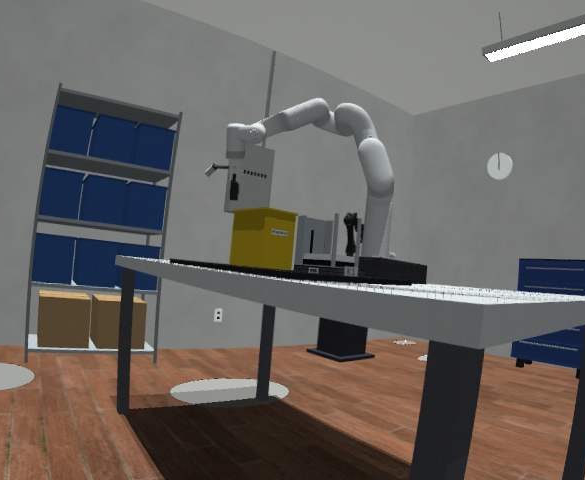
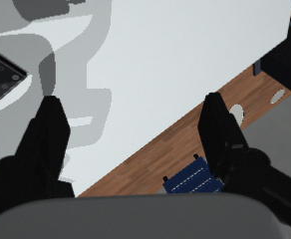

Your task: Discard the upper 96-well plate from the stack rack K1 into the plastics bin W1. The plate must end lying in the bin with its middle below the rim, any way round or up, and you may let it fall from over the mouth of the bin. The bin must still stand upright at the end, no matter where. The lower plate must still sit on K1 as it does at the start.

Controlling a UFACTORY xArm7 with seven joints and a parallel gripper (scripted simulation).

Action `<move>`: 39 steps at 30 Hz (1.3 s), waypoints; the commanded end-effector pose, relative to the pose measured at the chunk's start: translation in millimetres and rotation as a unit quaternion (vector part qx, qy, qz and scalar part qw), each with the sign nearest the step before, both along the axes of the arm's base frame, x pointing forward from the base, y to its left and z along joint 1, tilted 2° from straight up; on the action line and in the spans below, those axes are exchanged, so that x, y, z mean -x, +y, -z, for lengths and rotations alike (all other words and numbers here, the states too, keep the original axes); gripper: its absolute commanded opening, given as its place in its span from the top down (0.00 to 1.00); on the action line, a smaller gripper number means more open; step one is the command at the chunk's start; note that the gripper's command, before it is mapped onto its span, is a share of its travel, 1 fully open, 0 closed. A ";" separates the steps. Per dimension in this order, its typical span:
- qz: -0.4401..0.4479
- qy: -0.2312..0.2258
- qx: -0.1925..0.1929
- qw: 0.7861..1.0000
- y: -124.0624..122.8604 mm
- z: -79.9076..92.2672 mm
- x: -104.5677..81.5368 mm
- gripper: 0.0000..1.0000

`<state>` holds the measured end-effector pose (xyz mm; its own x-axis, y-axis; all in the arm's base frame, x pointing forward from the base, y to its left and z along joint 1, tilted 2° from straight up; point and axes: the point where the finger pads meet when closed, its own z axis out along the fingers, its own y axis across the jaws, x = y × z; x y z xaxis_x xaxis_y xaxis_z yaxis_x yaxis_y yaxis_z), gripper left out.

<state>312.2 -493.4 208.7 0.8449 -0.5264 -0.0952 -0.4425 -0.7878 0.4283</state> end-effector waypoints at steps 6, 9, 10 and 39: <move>0.000 -0.002 0.002 1.000 -0.8 -2.4 -0.8 0.00; 0.000 -0.002 0.002 1.000 -0.8 -2.4 -0.8 0.00; 0.000 -0.002 0.002 1.000 -0.8 -2.4 -0.8 0.00; -0.145 -0.003 -0.044 0.988 71.5 -0.2 -68.9 0.00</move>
<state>368.8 -434.3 207.4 0.9534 -0.2729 -0.1290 -0.2125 -0.9102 0.3554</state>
